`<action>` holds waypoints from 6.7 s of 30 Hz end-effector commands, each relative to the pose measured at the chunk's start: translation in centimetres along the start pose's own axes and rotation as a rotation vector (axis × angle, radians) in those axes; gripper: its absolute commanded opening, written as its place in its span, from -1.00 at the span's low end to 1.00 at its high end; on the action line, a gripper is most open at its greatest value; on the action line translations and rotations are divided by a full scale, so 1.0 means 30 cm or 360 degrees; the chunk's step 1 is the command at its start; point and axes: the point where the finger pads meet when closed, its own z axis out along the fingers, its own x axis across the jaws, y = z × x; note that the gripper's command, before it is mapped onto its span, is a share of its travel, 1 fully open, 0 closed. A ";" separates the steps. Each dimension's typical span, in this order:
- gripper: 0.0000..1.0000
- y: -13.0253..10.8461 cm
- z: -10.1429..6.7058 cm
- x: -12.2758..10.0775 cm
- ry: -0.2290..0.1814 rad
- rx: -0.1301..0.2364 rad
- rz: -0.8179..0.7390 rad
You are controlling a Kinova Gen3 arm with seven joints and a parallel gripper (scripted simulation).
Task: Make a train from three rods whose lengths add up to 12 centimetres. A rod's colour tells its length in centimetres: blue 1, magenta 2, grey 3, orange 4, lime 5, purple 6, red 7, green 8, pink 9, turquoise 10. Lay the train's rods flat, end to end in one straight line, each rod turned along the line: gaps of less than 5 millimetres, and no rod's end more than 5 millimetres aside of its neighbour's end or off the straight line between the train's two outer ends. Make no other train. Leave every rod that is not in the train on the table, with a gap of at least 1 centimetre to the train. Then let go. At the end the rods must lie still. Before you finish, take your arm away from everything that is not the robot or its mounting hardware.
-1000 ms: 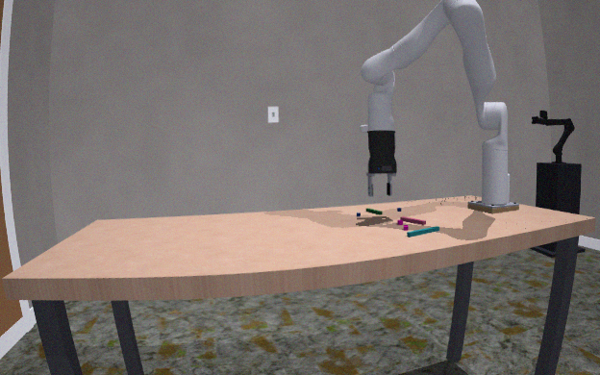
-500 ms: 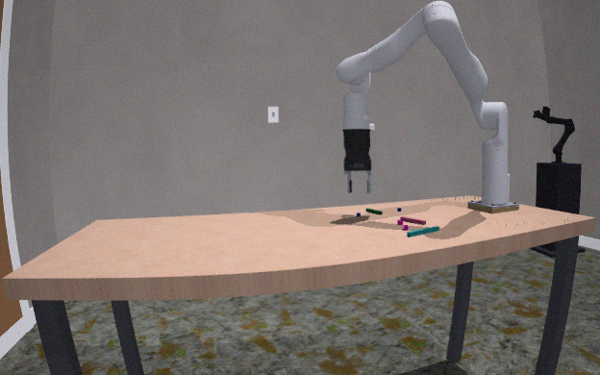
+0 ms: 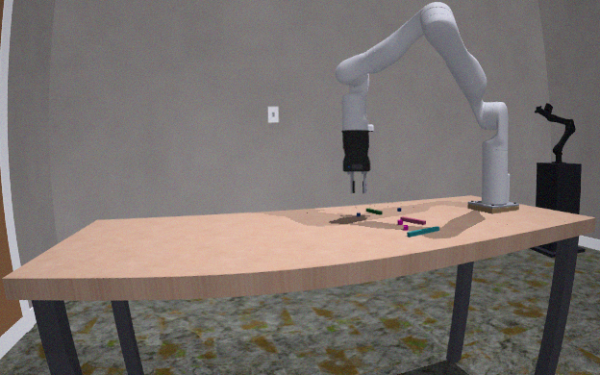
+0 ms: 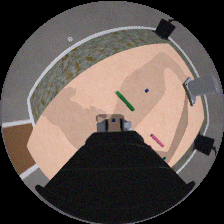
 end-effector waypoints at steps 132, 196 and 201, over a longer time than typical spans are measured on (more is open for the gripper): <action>0.07 0.002 0.170 -0.006 -0.0003 -0.0001 0.0001; 0.07 0.003 0.215 -0.007 -0.0003 -0.0001 0.0001; 0.07 0.003 0.224 -0.007 -0.0003 -0.0001 0.0001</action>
